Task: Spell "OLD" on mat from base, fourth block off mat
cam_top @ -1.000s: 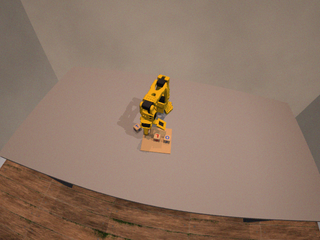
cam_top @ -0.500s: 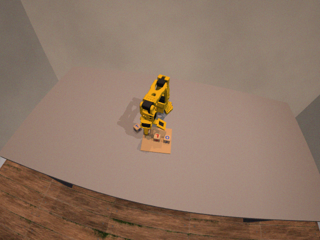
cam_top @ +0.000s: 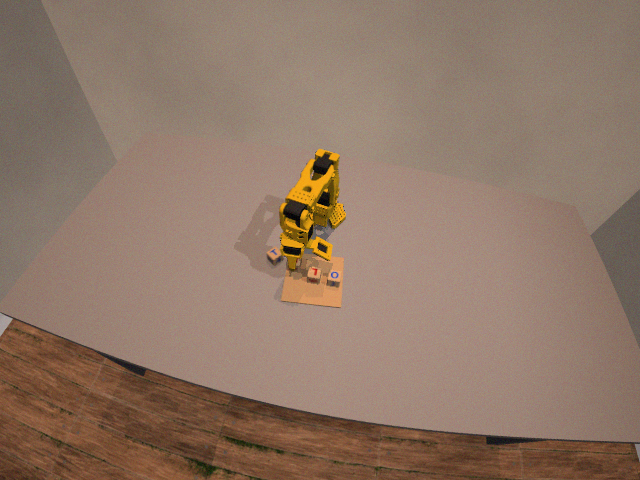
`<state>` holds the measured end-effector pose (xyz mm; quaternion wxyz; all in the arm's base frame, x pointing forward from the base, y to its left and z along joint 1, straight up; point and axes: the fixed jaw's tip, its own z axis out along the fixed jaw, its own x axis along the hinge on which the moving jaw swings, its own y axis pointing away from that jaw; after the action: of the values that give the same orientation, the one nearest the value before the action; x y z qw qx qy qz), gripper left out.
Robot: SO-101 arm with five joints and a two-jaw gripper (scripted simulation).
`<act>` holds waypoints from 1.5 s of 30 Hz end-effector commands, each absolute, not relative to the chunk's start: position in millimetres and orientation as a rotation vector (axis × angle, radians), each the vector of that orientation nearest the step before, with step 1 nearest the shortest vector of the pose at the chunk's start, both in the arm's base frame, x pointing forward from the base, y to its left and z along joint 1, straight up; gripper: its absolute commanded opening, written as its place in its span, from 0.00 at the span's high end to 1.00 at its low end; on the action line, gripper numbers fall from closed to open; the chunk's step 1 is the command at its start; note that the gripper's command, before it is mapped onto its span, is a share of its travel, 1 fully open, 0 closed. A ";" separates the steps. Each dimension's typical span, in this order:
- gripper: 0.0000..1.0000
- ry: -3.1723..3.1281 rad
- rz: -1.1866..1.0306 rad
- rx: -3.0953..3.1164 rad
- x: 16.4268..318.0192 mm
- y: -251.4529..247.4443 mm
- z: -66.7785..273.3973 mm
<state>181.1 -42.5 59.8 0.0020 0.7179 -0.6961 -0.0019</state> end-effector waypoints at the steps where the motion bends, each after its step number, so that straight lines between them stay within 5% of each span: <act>1: 1.00 -2.210 0.091 2.281 189.5 -43.1 69.8; 45: 1.00 -2.210 0.091 2.281 188.3 -42.9 52.4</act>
<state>181.0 -42.5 44.4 0.0003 0.7179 -0.6961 0.0009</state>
